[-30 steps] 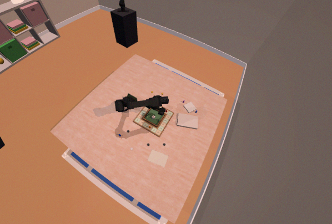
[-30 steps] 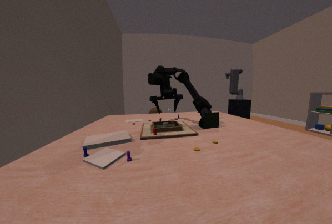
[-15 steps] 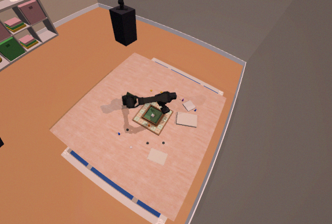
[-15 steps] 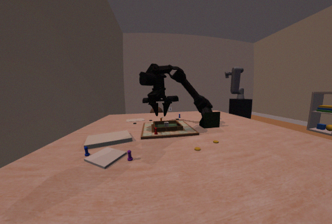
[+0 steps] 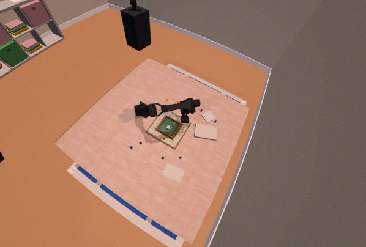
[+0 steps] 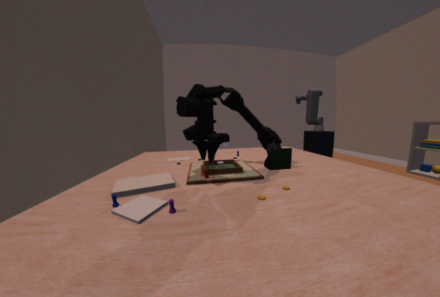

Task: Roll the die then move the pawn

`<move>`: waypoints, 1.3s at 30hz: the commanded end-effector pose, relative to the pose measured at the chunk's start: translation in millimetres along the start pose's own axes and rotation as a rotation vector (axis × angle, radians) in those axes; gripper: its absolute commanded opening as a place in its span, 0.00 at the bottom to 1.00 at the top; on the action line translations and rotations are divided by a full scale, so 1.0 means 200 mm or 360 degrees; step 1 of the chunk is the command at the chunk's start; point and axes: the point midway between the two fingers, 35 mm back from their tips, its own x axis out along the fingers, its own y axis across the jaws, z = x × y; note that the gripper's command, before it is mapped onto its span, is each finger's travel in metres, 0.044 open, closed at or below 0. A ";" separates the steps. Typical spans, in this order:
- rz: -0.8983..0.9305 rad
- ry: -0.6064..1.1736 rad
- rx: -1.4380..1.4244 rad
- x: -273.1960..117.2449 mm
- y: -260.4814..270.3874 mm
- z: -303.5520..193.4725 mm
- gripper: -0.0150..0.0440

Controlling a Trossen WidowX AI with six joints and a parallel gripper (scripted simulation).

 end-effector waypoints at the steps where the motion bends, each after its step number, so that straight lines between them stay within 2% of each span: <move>1: -0.0005 -0.0001 0.0023 0.01 -0.01 0.01 0.59; 35: -0.0008 0.0000 0.0024 0.28 -0.02 0.01 0.59; 39: -0.0008 0.0000 0.0024 0.28 -0.02 0.01 0.42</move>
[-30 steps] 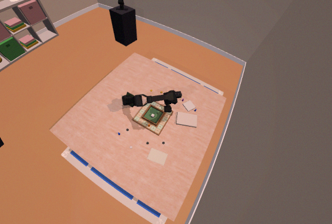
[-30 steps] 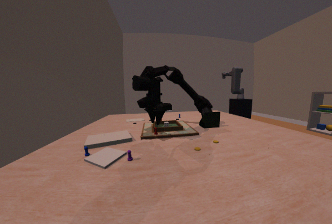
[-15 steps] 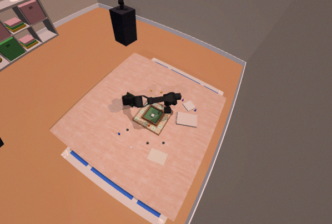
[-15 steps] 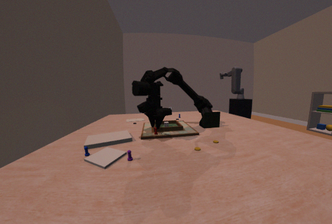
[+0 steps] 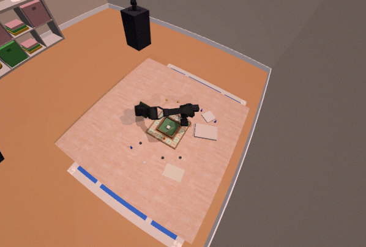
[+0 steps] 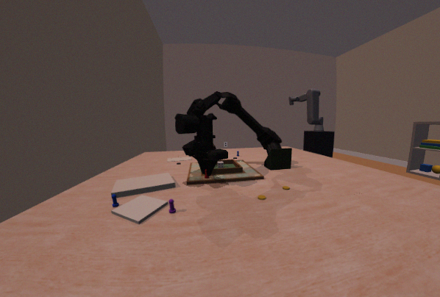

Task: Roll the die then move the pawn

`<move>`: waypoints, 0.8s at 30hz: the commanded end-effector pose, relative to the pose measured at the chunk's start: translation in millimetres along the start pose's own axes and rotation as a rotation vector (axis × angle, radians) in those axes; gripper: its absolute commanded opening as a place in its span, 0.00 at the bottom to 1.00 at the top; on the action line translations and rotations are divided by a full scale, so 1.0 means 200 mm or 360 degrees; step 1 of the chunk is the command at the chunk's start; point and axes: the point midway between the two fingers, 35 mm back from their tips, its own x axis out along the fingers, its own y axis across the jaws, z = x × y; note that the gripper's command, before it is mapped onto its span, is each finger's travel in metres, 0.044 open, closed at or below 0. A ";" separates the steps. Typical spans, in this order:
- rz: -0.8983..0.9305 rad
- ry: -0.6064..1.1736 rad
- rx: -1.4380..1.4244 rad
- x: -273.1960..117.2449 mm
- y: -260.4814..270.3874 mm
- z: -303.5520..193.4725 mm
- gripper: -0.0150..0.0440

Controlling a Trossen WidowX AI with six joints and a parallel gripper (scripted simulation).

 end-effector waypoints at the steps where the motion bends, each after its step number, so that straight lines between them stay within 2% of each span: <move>1: -0.0006 0.0010 -0.0011 0.02 0.00 -0.01 0.37; 2: -0.0006 0.0010 -0.0011 0.02 0.00 -0.01 0.33; 8: -0.0006 0.0010 -0.0011 0.02 0.00 -0.01 0.26; 12: -0.0005 0.0010 -0.0011 0.00 0.00 -0.01 0.25; 24: 0.0004 0.0003 -0.0014 -0.31 0.01 0.03 0.25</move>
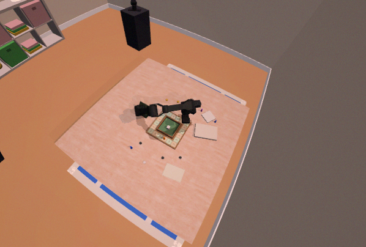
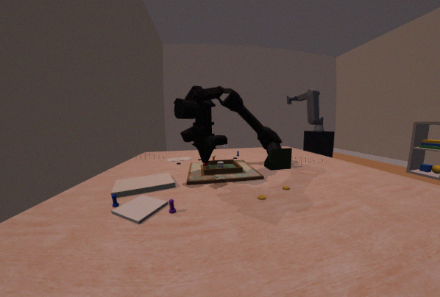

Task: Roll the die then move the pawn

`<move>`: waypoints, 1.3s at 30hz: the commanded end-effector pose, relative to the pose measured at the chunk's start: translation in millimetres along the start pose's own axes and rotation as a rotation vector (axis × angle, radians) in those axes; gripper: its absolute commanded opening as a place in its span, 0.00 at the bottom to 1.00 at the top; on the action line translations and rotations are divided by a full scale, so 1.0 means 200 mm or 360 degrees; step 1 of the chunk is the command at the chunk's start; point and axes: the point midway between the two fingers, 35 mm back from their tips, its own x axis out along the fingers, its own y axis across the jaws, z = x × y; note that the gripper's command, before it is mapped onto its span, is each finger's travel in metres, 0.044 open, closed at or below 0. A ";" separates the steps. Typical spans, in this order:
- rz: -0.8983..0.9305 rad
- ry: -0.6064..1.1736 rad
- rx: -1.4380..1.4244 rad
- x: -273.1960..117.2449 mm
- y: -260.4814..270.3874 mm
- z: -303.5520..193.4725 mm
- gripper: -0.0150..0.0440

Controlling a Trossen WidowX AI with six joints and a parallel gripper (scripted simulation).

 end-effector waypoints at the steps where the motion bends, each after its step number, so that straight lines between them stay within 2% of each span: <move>1: 0.0008 -0.0002 0.0009 -0.10 0.01 0.00 0.25; 11: 0.0007 0.0003 0.0010 -0.37 0.02 -0.03 0.25; 14: 0.0006 0.0003 0.0010 -0.38 0.02 -0.04 0.25; 39: 0.0005 0.0005 0.0009 -0.08 0.10 -0.17 0.25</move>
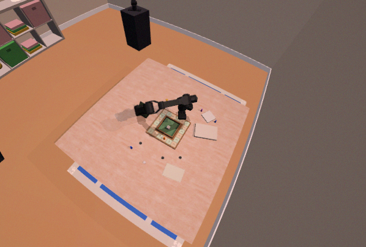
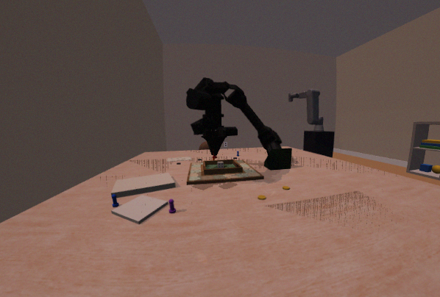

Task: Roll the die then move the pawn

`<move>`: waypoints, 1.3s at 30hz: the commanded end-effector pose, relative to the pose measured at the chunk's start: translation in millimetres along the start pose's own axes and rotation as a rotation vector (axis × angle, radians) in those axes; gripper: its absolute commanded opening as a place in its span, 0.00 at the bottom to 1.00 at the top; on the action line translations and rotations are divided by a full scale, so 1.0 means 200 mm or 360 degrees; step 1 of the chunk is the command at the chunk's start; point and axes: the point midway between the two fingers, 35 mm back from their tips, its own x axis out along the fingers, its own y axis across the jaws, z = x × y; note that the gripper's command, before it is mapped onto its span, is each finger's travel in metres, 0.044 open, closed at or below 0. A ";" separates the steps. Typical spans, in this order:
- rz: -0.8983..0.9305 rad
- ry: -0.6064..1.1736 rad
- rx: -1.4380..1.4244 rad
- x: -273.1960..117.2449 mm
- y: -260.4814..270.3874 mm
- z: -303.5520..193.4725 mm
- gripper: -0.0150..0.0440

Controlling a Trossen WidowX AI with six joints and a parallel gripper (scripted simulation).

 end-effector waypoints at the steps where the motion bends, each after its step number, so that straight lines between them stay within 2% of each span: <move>1: -0.0006 0.0013 -0.0009 0.06 0.00 -0.04 0.25; 12: -0.0007 0.0014 -0.0009 0.16 0.02 -0.09 0.25; 20: -0.0009 0.0014 -0.0009 0.31 0.02 -0.09 0.25; 38: -0.0010 0.0015 -0.0009 0.40 0.02 -0.09 0.25; 39: -0.0004 0.0000 0.0003 0.37 0.02 -0.08 0.30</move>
